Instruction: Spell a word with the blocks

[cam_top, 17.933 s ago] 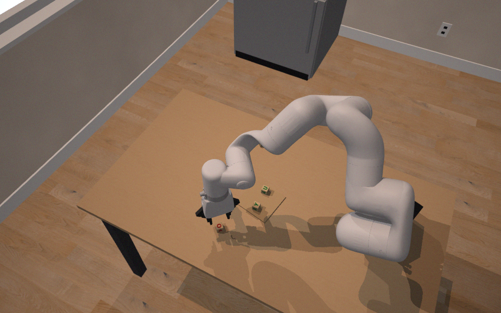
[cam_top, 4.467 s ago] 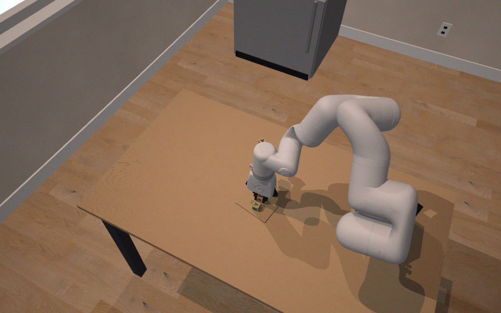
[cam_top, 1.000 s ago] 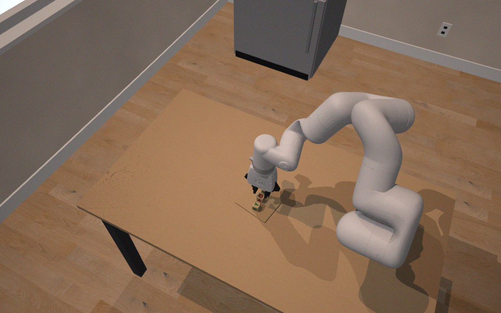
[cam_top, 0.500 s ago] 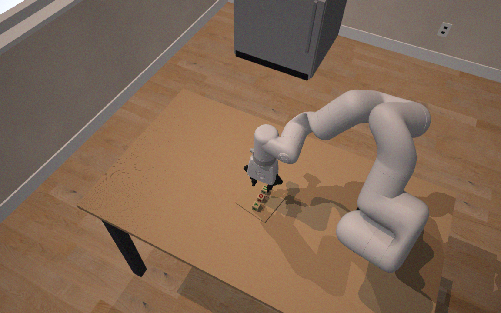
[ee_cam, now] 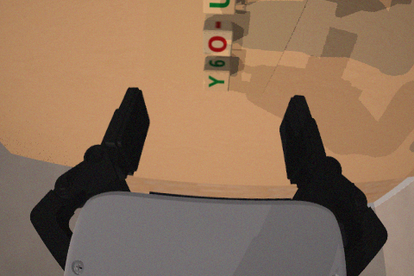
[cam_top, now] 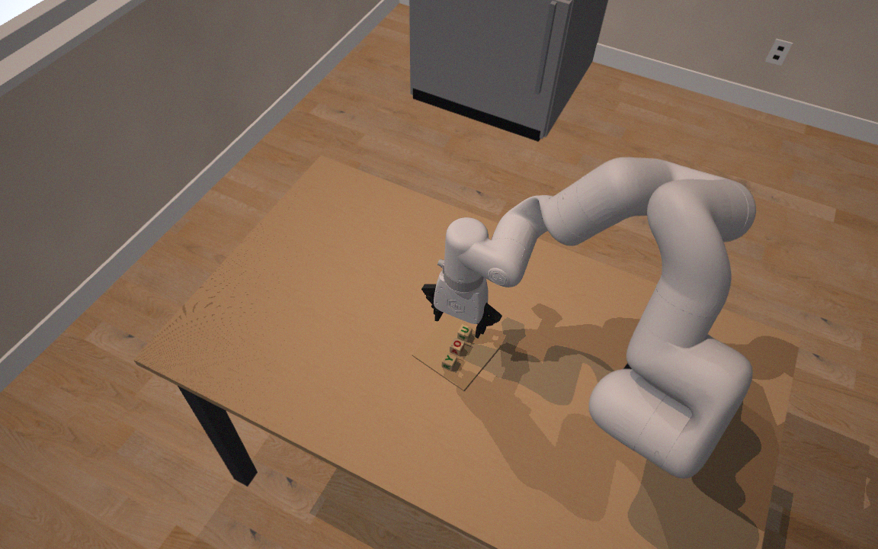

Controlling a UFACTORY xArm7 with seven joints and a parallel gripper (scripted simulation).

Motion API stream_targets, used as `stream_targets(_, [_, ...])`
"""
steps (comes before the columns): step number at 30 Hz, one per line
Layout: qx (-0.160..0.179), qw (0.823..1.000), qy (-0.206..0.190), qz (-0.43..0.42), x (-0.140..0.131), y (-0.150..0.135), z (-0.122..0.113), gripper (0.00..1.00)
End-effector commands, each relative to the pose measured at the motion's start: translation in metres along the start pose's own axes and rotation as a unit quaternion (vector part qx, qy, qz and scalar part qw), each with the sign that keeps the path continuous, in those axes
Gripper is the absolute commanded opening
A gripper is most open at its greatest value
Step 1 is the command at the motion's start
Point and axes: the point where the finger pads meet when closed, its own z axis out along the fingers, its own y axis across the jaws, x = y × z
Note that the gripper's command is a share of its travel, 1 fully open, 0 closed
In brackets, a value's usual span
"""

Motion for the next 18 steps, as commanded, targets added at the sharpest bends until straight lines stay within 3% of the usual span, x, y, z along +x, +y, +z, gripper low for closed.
stream_targets(1, [0.001, 1.000, 0.001, 0.000, 0.001, -0.001, -0.001, 1.00])
stream_targets(11, [0.001, 1.000, 0.001, 0.000, 0.001, -0.001, -0.006, 1.00])
stream_targets(18, [0.001, 1.000, 0.001, 0.000, 0.001, -0.001, -0.032, 1.00])
